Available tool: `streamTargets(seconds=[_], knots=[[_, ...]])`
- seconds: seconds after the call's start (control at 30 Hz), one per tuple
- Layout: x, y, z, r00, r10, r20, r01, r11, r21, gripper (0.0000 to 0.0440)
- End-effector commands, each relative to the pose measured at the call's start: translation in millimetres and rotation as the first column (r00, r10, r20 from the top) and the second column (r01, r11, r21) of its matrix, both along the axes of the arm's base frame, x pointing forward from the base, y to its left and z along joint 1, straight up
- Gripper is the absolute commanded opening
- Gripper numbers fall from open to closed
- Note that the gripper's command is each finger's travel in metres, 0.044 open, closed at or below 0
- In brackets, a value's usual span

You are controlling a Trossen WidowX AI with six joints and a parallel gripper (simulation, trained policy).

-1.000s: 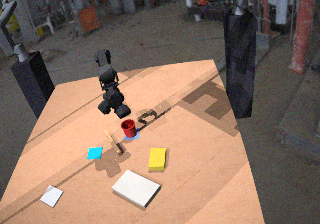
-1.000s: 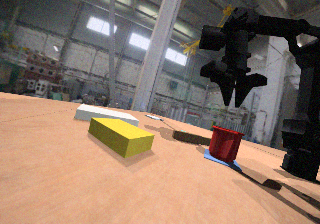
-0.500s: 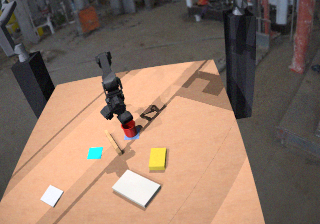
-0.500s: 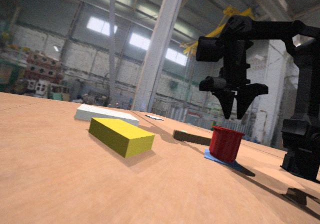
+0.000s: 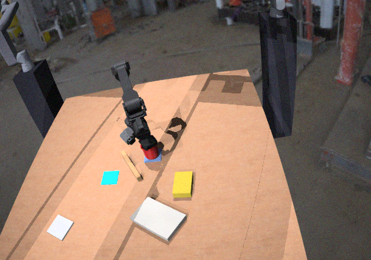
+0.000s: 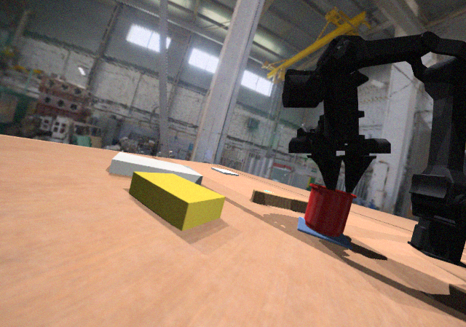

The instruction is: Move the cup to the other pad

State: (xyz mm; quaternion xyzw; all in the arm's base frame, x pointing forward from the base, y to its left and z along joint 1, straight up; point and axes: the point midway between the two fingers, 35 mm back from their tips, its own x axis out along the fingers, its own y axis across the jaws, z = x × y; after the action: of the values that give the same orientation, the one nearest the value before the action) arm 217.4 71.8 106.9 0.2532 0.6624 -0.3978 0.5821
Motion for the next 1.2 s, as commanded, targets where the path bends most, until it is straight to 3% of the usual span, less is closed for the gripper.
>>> streamTargets(seconds=[0.0, 0.37, 0.6, 0.67, 1.17], knots=[[-3, -1, -13, 1.000, 0.017, -0.013, -0.017, 1.000, -0.013, 0.0190], [-9, -2, -43, 0.996, 0.083, -0.032, -0.083, 0.997, -0.004, 0.0183], [-8, -4, -54, 0.991, 0.133, -0.020, -0.133, 0.991, 0.002, 0.0019], [-7, -4, -53, 0.990, 0.142, -0.009, -0.142, 0.990, 0.004, 0.0000], [4, -4, -37, 0.991, 0.122, 0.058, -0.124, 0.992, 0.024, 0.0000]])
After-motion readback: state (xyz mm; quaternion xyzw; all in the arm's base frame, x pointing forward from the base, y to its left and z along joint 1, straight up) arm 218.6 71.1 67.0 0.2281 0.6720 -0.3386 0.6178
